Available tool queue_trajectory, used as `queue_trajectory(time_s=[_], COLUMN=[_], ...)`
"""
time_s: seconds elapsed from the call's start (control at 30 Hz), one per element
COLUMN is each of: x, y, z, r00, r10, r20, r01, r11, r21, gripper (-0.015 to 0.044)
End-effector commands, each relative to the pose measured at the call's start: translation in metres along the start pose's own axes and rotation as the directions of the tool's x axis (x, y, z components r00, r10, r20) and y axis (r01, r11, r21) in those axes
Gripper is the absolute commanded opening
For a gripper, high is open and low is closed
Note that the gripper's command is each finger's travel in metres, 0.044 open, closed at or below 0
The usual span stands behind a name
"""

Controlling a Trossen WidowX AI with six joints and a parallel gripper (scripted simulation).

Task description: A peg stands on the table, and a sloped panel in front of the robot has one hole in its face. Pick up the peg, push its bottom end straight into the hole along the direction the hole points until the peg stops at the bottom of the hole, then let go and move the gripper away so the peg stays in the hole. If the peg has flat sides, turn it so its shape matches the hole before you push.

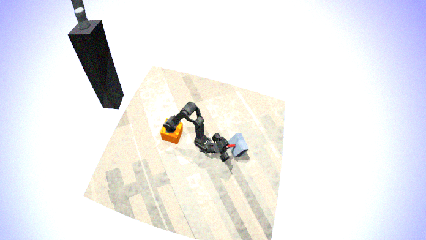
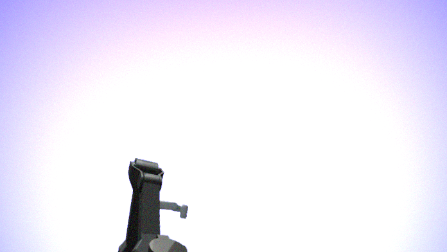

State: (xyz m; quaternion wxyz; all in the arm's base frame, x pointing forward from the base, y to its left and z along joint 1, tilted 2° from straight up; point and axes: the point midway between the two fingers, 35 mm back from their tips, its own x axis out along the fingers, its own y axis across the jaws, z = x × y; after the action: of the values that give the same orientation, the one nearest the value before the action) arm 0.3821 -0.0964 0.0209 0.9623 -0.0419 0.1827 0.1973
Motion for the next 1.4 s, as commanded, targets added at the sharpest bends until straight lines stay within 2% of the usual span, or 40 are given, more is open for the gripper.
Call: queue_trajectory(time_s=[0.0,1.37], x=[0.002,0.026], y=[-0.002,-0.002], z=[0.001,0.001], r00=[1.0,1.0], r10=[-0.005,-0.005], r20=[0.0,0.002], r01=[0.005,0.005], r11=[1.0,1.0], r21=[0.003,0.003], gripper=[0.0,0.0])
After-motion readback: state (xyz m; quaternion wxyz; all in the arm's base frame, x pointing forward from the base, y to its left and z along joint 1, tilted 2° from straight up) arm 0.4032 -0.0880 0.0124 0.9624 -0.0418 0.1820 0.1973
